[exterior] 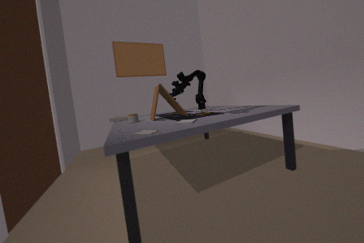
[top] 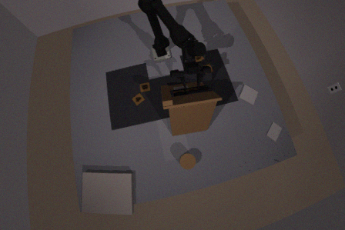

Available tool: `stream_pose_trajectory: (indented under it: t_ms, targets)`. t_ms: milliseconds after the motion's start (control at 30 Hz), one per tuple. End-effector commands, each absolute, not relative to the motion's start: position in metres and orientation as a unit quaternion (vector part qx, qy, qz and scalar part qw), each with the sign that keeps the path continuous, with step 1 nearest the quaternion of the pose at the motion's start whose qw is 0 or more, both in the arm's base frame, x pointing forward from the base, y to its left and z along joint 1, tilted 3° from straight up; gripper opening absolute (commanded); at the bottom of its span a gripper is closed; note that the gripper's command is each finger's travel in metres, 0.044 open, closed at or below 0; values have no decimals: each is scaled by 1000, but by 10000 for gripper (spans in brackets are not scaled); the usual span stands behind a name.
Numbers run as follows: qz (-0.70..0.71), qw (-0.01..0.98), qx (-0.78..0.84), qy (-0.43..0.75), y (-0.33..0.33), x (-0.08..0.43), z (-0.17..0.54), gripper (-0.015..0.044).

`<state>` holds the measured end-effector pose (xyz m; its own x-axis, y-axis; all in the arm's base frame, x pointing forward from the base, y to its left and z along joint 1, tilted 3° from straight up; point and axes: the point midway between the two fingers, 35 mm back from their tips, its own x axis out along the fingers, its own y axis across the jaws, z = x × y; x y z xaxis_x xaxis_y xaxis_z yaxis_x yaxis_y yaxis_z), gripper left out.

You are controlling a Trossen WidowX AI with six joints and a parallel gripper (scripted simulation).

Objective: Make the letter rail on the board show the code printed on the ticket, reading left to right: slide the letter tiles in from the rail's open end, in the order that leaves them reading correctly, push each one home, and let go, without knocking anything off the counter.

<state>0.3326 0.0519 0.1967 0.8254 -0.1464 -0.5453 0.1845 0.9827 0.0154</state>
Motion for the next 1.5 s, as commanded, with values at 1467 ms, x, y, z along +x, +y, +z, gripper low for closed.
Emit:
stream_pose_trajectory:
  t_ms: [1467]
  targets:
    - [-88, 955, 36, 280, 59, 306, 211, 295]
